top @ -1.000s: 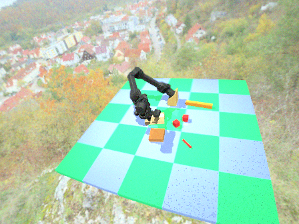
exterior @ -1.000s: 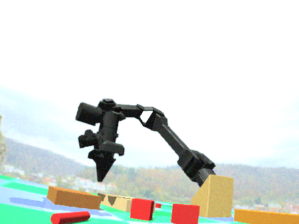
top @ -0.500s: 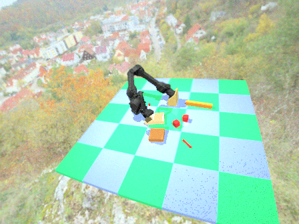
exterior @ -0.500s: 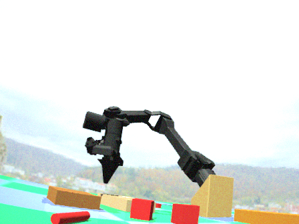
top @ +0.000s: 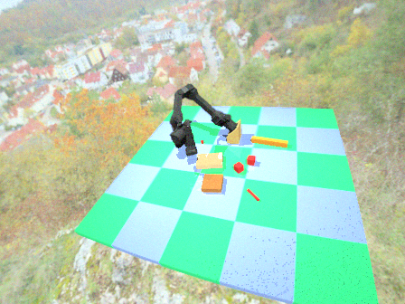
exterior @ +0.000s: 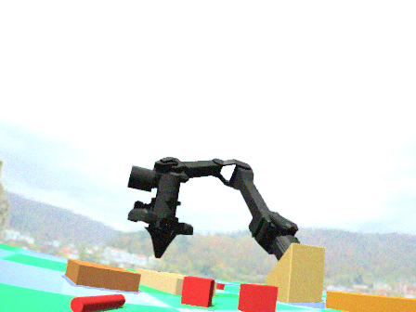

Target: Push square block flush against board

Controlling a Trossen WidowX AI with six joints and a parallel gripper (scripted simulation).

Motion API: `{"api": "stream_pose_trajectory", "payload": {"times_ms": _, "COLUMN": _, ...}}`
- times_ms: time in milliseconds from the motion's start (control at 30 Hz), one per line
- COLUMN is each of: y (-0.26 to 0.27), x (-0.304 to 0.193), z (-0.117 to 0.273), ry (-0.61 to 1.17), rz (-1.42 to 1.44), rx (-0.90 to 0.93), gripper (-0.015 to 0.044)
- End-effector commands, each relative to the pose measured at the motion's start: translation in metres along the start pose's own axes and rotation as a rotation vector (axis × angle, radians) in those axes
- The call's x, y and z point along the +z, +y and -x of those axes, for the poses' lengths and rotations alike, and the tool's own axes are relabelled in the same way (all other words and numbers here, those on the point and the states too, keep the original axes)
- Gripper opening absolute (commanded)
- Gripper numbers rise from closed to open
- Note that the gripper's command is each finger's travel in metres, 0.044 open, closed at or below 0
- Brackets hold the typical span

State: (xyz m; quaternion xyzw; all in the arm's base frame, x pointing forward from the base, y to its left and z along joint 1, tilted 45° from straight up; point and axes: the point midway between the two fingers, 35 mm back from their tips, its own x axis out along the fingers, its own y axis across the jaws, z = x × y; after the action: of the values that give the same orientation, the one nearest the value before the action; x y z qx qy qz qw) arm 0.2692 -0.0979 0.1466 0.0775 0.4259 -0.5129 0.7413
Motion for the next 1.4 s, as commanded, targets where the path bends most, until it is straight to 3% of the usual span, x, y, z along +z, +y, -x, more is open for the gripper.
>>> {"api": "stream_pose_trajectory", "payload": {"times_ms": 0, "y": -0.015, "x": 0.002, "z": 0.0, "ry": -0.011, "rz": -0.137, "rx": -0.003, "gripper": 0.0}}
{"api": "stream_pose_trajectory", "payload": {"times_ms": 333, "y": -0.027, "x": 0.003, "z": -0.001, "ry": -0.017, "rz": -0.257, "rx": -0.007, "gripper": 0.0}}
{"api": "stream_pose_trajectory", "payload": {"times_ms": 567, "y": -0.028, "x": 0.004, "z": -0.053, "ry": -0.019, "rz": -0.258, "rx": -0.007, "gripper": 0.0}}
{"api": "stream_pose_trajectory", "payload": {"times_ms": 1367, "y": -0.017, "x": -0.025, "z": -0.056, "ry": -0.012, "rz": -0.259, "rx": -0.006, "gripper": 0.0}}
